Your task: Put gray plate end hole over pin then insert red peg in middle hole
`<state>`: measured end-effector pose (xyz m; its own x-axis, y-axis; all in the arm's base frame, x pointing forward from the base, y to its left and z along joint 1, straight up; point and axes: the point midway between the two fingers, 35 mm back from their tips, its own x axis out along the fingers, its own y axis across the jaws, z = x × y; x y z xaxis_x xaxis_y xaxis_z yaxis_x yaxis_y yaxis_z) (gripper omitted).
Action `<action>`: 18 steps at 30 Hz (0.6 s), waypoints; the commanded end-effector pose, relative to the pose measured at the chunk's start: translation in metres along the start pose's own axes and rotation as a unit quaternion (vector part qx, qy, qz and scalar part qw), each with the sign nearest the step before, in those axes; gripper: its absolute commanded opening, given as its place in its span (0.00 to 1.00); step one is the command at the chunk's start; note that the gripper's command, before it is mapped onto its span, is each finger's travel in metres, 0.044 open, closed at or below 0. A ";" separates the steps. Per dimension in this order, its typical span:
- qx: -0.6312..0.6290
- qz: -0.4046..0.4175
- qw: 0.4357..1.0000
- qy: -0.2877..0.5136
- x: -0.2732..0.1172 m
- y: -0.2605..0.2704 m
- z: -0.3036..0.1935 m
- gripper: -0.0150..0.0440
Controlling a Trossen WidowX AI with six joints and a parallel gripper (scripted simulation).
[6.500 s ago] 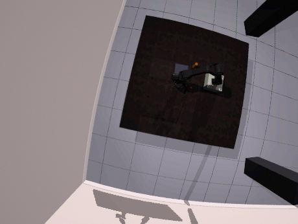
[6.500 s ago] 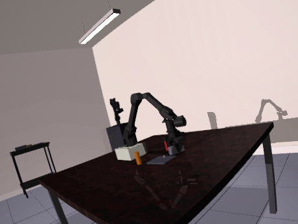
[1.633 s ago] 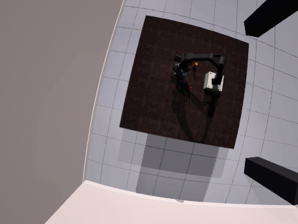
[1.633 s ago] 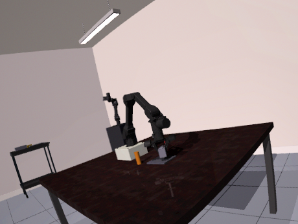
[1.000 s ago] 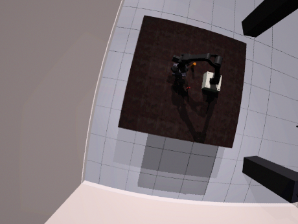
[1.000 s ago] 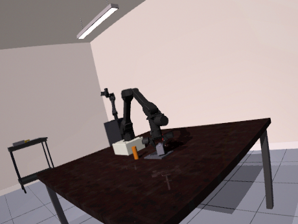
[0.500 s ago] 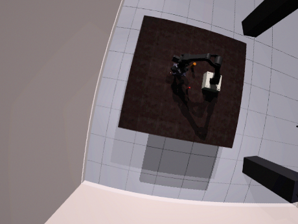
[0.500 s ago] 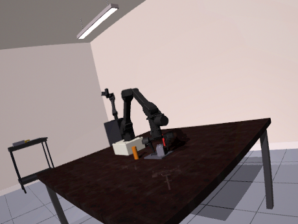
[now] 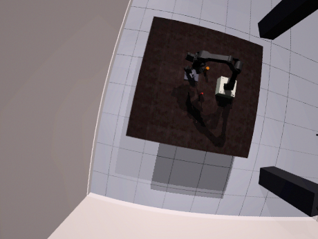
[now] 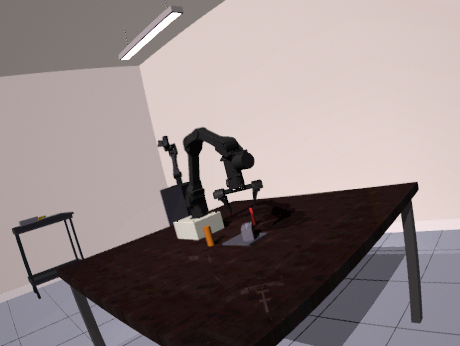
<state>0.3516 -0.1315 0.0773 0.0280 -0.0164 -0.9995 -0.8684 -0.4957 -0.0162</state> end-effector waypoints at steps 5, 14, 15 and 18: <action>0.004 -0.003 1.000 0.000 -0.026 0.001 0.002 1.00; 0.341 -0.003 0.940 -0.003 -0.028 -0.019 0.049 1.00; 0.379 -0.002 0.925 -0.004 -0.028 -0.021 0.055 1.00; 0.491 -0.002 0.871 -0.005 -0.029 -0.025 0.073 1.00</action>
<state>0.3478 -0.0964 0.1044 0.0351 -0.0126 -0.9993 -0.9982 -0.0490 -0.0345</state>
